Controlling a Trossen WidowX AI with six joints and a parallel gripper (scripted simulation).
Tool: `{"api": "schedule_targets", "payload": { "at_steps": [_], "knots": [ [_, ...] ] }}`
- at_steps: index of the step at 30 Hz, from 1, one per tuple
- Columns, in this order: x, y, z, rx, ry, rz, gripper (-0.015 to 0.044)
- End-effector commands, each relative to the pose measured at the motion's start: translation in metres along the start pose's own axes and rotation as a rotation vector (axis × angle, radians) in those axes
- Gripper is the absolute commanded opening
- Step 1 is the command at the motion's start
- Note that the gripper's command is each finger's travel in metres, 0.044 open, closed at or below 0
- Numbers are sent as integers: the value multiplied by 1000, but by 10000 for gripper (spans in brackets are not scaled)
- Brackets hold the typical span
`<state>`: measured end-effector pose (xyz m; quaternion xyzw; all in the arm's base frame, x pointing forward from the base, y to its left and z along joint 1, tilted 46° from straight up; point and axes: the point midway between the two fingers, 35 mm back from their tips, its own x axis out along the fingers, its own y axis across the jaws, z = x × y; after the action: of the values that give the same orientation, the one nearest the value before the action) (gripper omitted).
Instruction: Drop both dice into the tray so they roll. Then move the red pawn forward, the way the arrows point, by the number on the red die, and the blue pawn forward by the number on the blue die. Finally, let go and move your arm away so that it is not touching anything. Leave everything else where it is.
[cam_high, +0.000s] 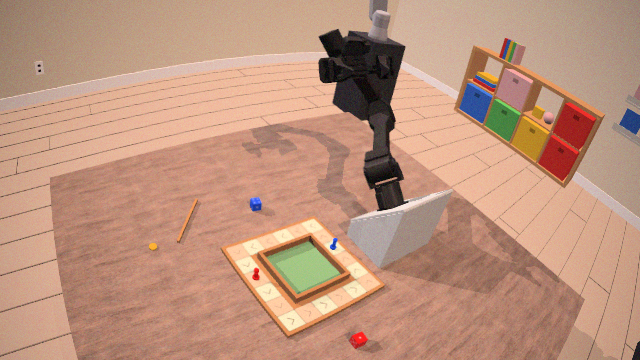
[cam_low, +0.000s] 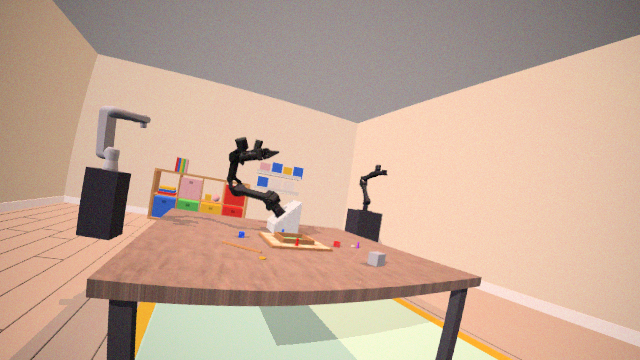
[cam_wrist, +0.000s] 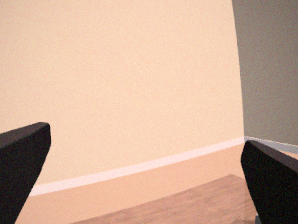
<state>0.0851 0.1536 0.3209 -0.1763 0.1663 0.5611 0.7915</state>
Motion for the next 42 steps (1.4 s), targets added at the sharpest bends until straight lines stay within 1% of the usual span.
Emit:
{"api": "schedule_targets", "payload": {
  "at_steps": [1,5,10,12,14,20,24,31,36,42],
  "knots": [
    [1,-1,0,8,6,-1,374],
    [31,-25,-2,172,130,-20,275],
    [78,-59,-15,399,318,-76,275],
    [86,-56,-20,390,340,-46,275],
    [105,-56,-31,398,401,-6,275],
    [145,-80,-55,552,572,-103,275],
    [182,-95,-93,597,739,-151,275],
    [227,-115,-141,736,939,-333,275],
    [265,-122,-191,789,1087,-494,275],
    [294,-128,-259,836,1235,-748,275]
  ]
}}
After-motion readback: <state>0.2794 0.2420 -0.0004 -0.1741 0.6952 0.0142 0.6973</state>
